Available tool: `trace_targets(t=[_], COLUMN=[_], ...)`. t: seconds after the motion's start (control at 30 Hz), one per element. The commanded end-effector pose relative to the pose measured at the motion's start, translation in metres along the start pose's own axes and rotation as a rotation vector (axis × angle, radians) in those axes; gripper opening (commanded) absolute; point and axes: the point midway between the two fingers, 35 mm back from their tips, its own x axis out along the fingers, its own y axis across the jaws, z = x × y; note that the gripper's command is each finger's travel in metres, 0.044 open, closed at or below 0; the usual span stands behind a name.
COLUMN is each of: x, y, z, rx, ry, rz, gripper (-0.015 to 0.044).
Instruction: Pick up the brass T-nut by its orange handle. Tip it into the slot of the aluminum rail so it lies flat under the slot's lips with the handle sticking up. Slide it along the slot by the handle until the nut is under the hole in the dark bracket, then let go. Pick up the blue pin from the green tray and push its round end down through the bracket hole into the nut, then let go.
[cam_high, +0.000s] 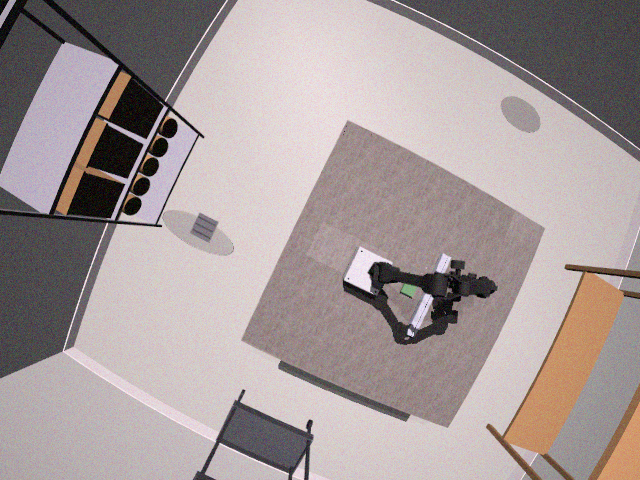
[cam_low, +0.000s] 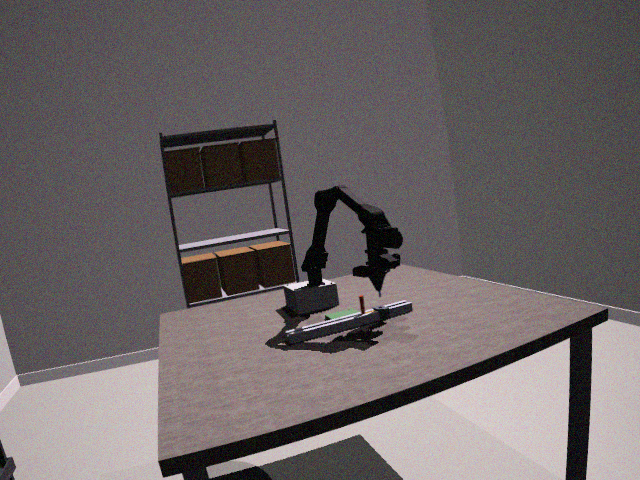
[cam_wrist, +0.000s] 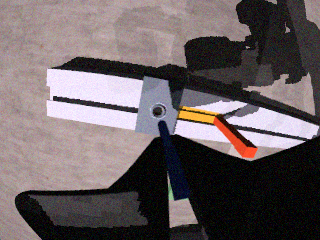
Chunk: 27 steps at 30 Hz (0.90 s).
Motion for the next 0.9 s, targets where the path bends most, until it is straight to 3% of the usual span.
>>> trace_targets(t=[0.0, 0.87], x=[0.012, 0.025], y=[-0.001, -0.001], z=[-0.004, -0.004], rx=[0.003, 0.001], ry=[0.003, 0.003], rz=[-0.001, -0.001], gripper=[-0.0150, -0.0150])
